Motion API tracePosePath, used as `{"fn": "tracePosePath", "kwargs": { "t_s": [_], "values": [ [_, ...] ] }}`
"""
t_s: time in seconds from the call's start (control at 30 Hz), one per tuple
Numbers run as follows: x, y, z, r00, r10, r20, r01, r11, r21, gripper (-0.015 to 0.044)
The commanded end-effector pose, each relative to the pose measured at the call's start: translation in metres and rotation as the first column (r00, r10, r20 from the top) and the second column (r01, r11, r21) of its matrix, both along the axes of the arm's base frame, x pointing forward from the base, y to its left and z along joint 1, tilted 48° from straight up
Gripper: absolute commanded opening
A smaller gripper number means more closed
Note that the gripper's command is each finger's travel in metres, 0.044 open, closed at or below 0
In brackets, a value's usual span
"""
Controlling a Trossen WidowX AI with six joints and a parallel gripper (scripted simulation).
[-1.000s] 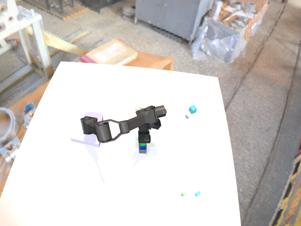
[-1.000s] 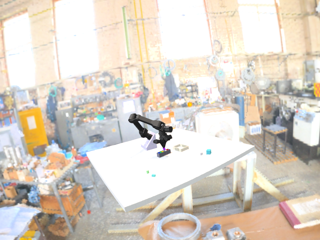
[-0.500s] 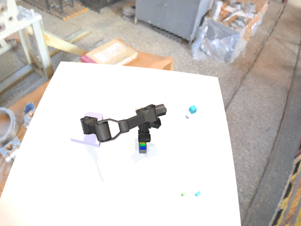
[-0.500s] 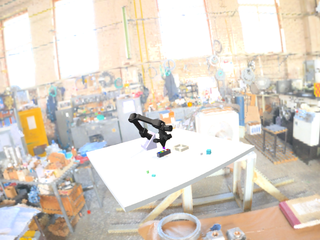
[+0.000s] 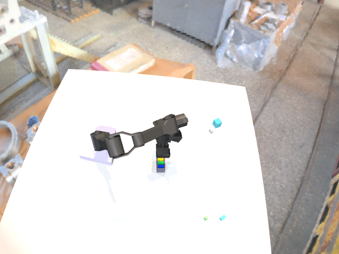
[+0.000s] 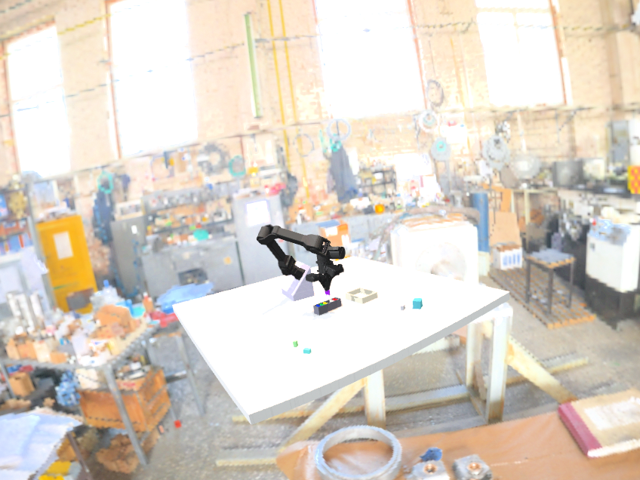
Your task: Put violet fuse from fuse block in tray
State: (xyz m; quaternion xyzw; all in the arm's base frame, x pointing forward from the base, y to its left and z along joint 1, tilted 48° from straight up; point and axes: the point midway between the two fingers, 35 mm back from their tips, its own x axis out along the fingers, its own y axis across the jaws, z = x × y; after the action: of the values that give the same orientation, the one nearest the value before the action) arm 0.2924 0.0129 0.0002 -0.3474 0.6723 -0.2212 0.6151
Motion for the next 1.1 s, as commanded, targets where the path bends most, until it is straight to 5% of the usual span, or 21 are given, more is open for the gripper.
{"fn": "tracePosePath", "kwargs": {
  "t_s": [0.0, 1.07],
  "values": [
    [0.001, 0.003, 0.002, 1.0, -0.004, 0.009, 0.004, 1.0, 0.008, 0.0],
    [-0.006, 0.123, -0.121, 1.0, -0.003, 0.011, 0.003, 1.0, 0.021, 0.0]
  ]
}}
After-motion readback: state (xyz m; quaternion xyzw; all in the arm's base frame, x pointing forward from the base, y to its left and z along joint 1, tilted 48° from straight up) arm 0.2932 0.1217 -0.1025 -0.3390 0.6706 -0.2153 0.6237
